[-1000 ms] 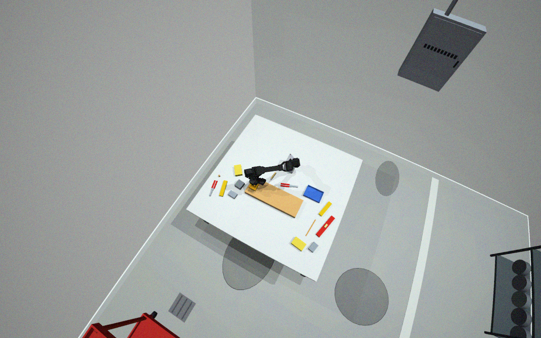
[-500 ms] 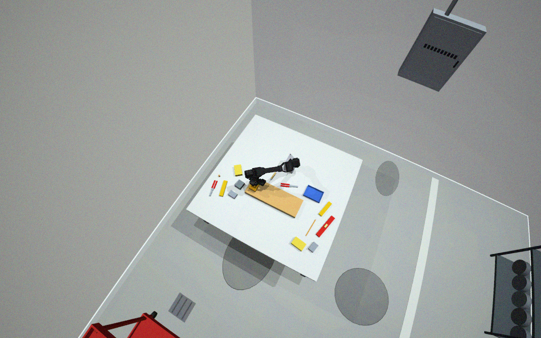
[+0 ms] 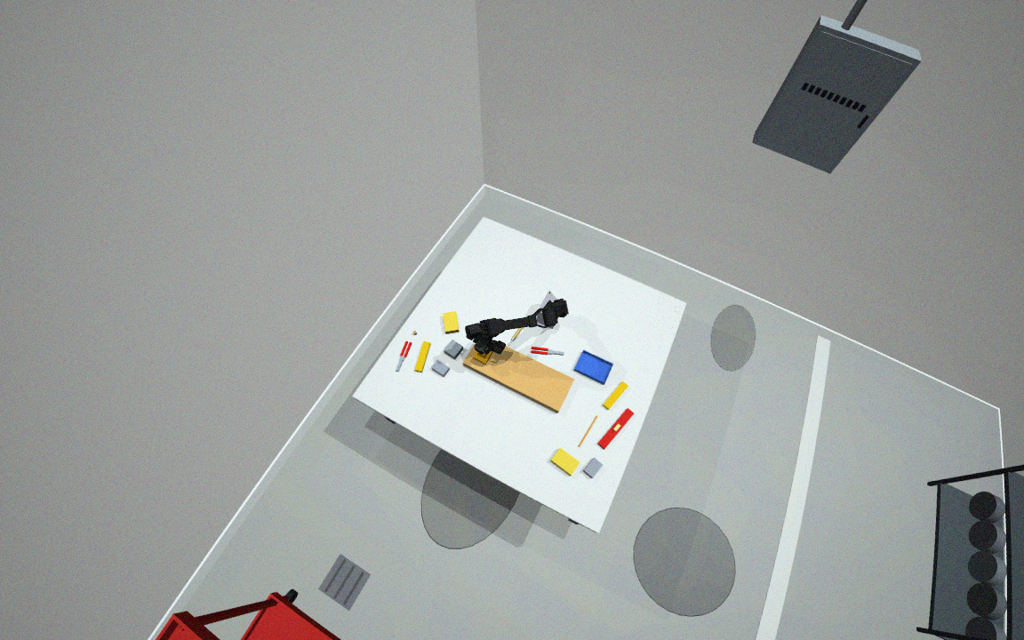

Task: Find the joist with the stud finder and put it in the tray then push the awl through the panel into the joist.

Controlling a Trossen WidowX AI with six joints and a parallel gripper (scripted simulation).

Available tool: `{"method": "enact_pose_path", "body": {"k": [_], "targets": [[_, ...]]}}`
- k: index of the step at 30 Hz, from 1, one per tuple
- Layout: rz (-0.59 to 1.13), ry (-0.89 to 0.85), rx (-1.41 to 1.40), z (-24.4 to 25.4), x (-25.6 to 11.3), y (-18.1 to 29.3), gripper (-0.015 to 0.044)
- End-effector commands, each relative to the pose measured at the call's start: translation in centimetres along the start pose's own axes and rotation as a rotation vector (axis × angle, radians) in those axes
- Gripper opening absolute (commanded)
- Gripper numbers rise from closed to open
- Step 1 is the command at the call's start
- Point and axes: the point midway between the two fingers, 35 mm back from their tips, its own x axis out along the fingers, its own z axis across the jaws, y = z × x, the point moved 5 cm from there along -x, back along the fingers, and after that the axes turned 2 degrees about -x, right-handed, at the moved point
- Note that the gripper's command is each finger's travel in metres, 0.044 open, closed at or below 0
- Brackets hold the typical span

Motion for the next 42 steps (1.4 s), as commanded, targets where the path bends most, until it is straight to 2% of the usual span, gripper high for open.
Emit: {"method": "enact_pose_path", "body": {"k": [1,42], "targets": [[-0.001,-0.006,-0.002,1.8,0.2,-0.2,0.0000],[0.001,-0.017,0.003,17.1,0.2,-0.7,0.0000]]}}
